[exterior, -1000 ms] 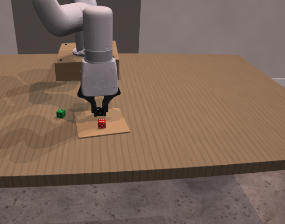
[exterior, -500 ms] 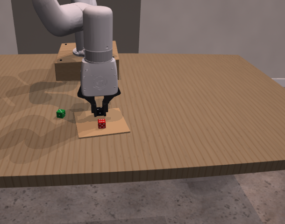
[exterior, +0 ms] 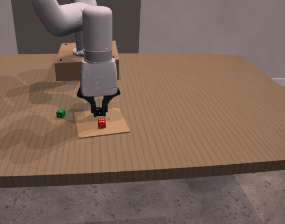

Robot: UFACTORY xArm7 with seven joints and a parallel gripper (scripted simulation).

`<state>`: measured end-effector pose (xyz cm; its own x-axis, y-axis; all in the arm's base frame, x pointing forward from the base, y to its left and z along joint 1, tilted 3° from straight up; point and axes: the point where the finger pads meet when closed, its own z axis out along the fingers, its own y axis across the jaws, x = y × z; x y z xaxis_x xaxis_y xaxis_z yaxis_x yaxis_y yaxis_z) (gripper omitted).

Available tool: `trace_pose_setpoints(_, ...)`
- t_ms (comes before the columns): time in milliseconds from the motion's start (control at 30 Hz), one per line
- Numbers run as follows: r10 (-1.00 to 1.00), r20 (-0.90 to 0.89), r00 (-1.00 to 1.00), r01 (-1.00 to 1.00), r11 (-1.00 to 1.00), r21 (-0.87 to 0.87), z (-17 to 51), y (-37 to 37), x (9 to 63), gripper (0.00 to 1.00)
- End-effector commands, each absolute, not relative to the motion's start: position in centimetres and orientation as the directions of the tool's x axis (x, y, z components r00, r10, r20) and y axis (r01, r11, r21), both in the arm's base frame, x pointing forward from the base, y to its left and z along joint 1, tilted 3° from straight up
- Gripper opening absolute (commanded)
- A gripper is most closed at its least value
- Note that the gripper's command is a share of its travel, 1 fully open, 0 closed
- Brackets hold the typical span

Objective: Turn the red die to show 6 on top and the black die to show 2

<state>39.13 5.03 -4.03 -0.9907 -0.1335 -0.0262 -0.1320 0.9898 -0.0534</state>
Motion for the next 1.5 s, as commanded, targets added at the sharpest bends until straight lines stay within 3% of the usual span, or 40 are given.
trace_pose_setpoints(0,-0.134,-0.029,-0.991,-0.133,0.99,-0.054,-3.94,5.06,39.25,0.15)
trace_pose_setpoints(1467,-0.134,-0.029,-0.991,-0.133,0.99,-0.054,-4.37,5.04,39.26,0.15)
